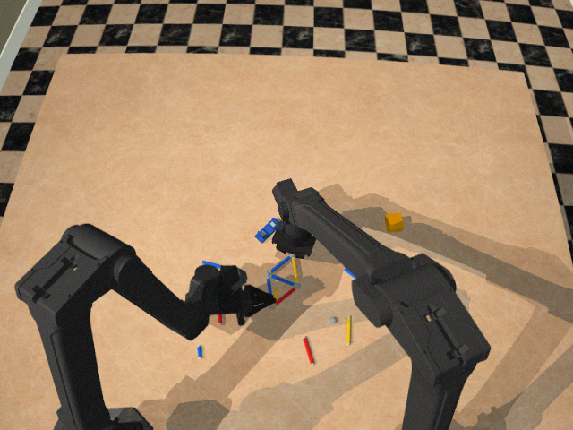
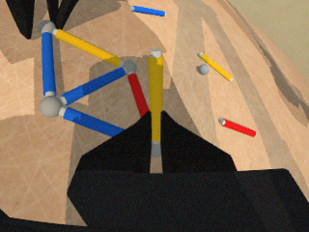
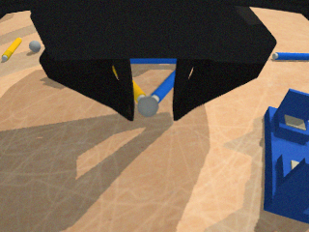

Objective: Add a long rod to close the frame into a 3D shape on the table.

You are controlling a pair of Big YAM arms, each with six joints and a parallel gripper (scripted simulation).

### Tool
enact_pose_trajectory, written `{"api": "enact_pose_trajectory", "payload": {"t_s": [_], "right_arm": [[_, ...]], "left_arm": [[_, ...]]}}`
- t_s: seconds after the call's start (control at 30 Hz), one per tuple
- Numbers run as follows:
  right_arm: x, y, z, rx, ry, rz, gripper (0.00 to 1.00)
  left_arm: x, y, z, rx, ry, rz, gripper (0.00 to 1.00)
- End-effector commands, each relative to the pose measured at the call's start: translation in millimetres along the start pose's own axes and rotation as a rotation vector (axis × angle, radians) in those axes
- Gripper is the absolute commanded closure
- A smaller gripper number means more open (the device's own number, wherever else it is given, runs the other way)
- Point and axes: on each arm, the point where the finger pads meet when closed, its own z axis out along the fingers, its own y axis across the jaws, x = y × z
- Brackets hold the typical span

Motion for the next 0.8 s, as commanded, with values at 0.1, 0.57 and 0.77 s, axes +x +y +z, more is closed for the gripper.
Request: {"api": "enact_pose_trajectory", "payload": {"t_s": [0.1, 0.57, 0.77], "right_arm": [[-6.0, 5.2, -6.7, -0.018, -0.019, 0.010, 0.74], [-3.7, 3.5, -6.4, -0.013, -0.014, 0.003, 0.91], [-3.7, 3.5, -6.4, -0.013, -0.014, 0.003, 1.00]], "left_arm": [[-2.1, 0.1, -0.4, 0.001, -0.007, 0.008, 1.00], [-2.1, 0.1, -0.4, 0.001, -0.007, 0.008, 1.00], [-2.1, 0.1, -0.4, 0.001, -0.007, 0.008, 1.00]]}}
